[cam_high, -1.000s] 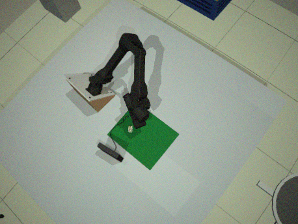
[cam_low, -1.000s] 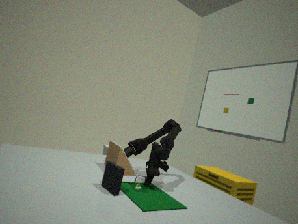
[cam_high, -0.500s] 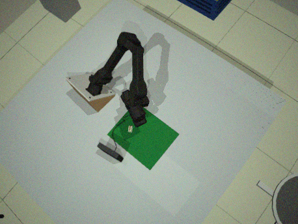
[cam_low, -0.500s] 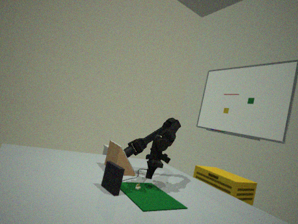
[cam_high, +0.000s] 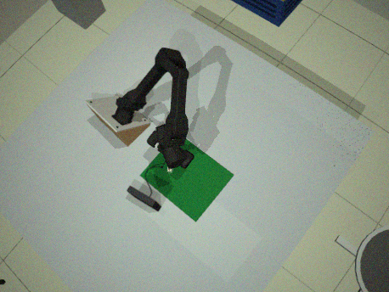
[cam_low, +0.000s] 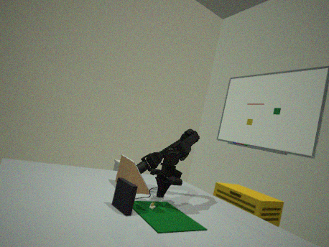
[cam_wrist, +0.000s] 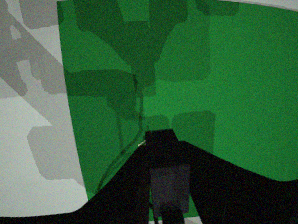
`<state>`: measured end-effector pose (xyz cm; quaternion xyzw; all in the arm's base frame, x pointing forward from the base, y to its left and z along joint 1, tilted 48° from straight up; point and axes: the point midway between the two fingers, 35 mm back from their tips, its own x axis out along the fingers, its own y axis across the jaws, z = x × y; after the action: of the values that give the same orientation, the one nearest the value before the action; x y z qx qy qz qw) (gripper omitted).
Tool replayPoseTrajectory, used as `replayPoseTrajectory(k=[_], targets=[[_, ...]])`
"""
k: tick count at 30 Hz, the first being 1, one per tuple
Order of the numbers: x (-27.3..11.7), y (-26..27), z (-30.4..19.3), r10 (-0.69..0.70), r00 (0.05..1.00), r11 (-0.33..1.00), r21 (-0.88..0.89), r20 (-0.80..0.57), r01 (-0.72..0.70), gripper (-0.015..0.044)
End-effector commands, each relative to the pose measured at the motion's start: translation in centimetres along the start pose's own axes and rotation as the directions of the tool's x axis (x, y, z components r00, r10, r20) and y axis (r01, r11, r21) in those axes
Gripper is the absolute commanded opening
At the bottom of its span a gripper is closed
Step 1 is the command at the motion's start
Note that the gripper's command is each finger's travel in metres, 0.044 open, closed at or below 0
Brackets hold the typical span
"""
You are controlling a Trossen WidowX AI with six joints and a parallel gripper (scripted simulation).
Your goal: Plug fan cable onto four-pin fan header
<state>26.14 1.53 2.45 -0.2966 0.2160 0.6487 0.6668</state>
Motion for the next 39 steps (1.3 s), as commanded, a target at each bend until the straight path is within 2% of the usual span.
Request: replayPoseTrajectory(k=[1, 13, 39], targets=[[0.0, -0.2, -1.3, 0.002, 1.000, 0.989, -0.150, -0.003, -0.002, 0.0000], [0.1, -0.2, -3.9, 0.002, 1.000, 0.861, -0.509, -0.001, -0.002, 0.0000], [0.0, 0.2, -3.4, 0.002, 1.000, 0.853, -0.523, -0.001, -0.002, 0.0000]])
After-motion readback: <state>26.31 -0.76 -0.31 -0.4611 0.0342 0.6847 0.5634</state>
